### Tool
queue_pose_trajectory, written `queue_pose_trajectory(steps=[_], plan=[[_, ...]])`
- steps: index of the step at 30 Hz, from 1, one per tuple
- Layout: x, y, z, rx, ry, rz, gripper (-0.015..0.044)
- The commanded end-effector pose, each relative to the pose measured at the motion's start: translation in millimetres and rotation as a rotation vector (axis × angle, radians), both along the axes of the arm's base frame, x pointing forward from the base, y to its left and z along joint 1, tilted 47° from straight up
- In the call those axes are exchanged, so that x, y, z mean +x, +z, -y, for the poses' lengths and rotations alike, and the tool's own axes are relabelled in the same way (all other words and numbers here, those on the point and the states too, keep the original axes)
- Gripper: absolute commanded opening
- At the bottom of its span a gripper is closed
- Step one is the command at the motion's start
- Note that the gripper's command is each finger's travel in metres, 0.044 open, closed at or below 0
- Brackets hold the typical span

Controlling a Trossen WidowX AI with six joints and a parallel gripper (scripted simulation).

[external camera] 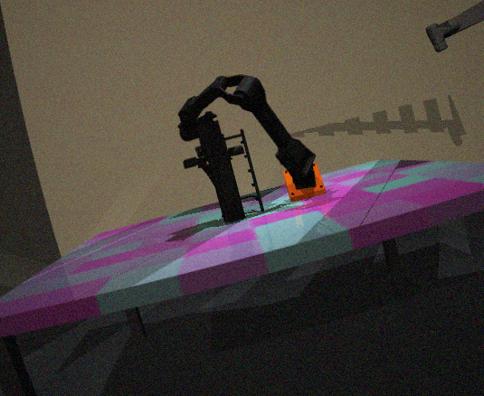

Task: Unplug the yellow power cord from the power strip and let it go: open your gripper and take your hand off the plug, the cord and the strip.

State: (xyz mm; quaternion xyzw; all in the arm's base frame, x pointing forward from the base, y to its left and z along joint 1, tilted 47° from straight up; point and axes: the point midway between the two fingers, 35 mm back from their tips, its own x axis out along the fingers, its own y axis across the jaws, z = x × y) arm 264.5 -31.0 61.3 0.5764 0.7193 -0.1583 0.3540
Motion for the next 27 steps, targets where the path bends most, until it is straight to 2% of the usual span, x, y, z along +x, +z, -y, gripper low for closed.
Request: queue_pose_trajectory(steps=[1,17,21,27], plan=[[-2.2,1.9,-3.5,0.005,-0.001,-0.006,0.0160],[-3.2,-6.3,-12.2,0.005,-0.001,-0.006,0.0160],[-2.4,-5.2,-9.8,0.001,0.001,-0.002,0.0055],[-2.4,-5.2,-9.8,0.001,0.001,-0.002,0.0015]])
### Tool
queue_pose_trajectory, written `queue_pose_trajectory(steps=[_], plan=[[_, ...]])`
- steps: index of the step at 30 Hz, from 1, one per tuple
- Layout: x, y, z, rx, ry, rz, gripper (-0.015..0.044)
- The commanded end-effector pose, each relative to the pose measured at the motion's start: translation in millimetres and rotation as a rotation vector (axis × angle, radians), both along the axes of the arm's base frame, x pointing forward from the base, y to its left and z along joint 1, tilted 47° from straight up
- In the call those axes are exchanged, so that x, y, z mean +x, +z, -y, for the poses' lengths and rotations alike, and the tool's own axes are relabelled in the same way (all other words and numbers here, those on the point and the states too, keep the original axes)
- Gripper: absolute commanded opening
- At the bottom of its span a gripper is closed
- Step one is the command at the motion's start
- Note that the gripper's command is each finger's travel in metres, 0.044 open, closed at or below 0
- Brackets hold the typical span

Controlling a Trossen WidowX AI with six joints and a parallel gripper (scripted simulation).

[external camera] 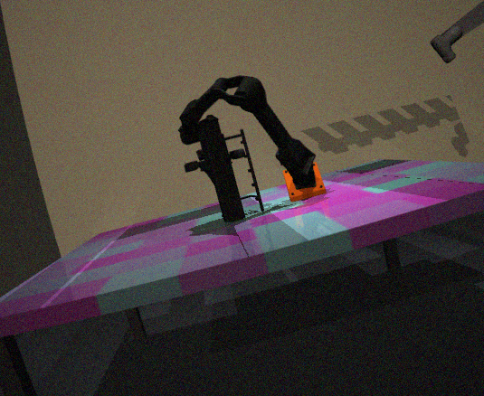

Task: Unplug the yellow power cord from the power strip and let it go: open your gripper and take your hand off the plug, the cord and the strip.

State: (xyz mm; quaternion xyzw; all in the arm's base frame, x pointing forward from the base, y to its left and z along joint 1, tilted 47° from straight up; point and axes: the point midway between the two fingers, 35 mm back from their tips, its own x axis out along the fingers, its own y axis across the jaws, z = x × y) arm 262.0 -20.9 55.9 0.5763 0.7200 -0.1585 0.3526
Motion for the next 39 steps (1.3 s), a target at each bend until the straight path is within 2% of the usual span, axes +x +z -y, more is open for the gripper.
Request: queue_pose_trajectory(steps=[1,32,39], plan=[[0,0,0,0.000,0.000,0.001,0.0008],[16,-27,30,-0.002,-0.001,0.000,0.0000],[14,-23,25,0.002,-0.002,-0.001,0.0184]])
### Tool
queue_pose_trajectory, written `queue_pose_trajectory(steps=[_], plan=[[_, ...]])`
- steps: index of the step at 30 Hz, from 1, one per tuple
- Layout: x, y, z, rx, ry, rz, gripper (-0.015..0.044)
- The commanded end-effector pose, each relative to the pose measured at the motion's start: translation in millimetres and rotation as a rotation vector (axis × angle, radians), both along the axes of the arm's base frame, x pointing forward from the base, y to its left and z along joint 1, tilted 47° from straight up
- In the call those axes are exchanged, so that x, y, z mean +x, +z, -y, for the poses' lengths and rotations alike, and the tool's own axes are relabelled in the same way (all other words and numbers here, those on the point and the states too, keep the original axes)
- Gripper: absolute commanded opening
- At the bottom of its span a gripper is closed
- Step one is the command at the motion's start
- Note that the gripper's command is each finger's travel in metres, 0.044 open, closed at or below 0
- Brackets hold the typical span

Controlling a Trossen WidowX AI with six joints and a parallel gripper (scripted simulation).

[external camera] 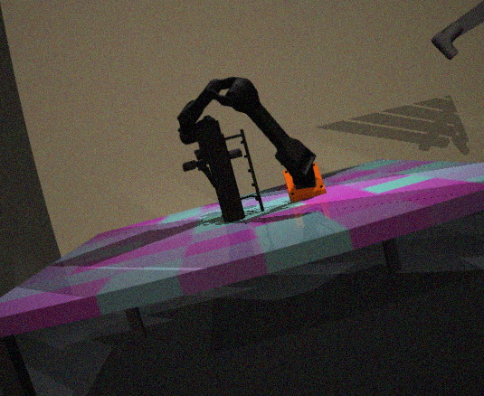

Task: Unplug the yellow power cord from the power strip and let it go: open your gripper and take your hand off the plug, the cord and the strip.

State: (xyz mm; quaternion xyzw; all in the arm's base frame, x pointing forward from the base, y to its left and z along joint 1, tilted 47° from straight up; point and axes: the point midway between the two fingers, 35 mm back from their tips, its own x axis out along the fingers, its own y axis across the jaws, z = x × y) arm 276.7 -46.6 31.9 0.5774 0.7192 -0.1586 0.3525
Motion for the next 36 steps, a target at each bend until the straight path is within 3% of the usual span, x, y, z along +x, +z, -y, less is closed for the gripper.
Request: queue_pose_trajectory(steps=[1,10,16,36], plan=[[-1,1,-1,0.001,0.001,-0.002,0.0210],[7,-9,13,0.000,0.001,-0.001,0.0440],[20,-33,46,-0.002,0.001,0.000,0.0440],[20,-33,46,-0.002,0.001,0.000,0.0440]])
